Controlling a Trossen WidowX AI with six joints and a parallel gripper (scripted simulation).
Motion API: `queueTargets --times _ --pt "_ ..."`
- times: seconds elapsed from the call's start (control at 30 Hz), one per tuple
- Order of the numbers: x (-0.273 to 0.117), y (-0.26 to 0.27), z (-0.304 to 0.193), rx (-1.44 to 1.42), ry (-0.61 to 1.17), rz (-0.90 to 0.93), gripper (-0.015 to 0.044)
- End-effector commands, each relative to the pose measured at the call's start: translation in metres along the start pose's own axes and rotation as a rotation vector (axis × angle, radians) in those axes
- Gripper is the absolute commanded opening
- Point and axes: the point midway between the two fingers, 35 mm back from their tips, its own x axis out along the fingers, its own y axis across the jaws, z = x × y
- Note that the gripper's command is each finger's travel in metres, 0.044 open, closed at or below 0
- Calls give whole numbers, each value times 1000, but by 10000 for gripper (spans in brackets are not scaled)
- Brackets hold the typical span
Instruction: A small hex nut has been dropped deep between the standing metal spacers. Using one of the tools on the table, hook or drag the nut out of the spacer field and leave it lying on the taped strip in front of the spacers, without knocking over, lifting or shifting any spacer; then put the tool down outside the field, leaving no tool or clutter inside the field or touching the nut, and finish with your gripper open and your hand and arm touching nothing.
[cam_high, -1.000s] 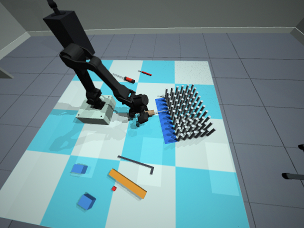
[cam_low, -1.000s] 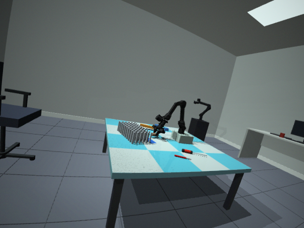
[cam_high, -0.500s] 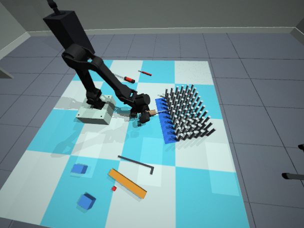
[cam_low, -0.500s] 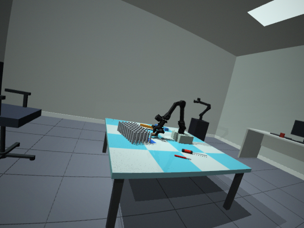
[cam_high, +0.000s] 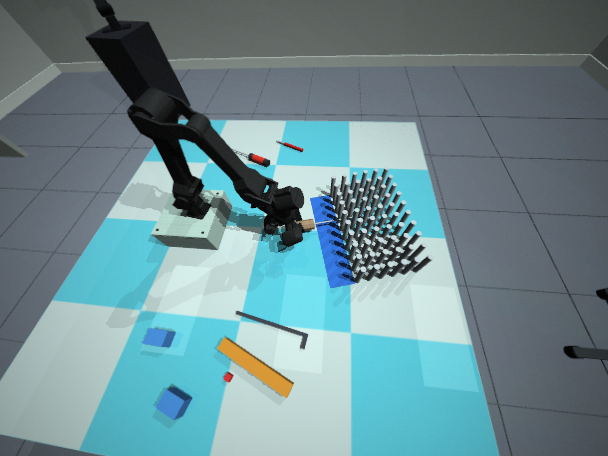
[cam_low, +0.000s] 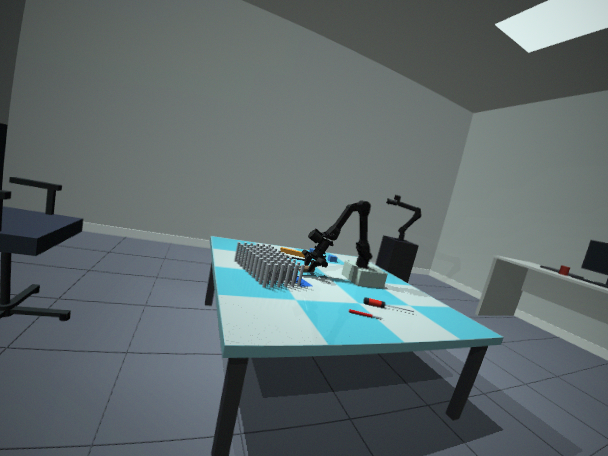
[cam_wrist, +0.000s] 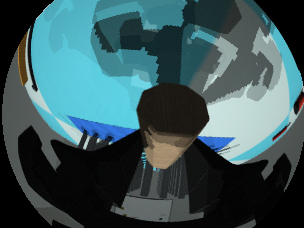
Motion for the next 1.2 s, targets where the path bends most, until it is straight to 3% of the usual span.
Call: queueTargets --times 0.0,1.17 --pt "1 1 -4 3 5 4 0" --pt "11 1 -24 4 7 4 0"
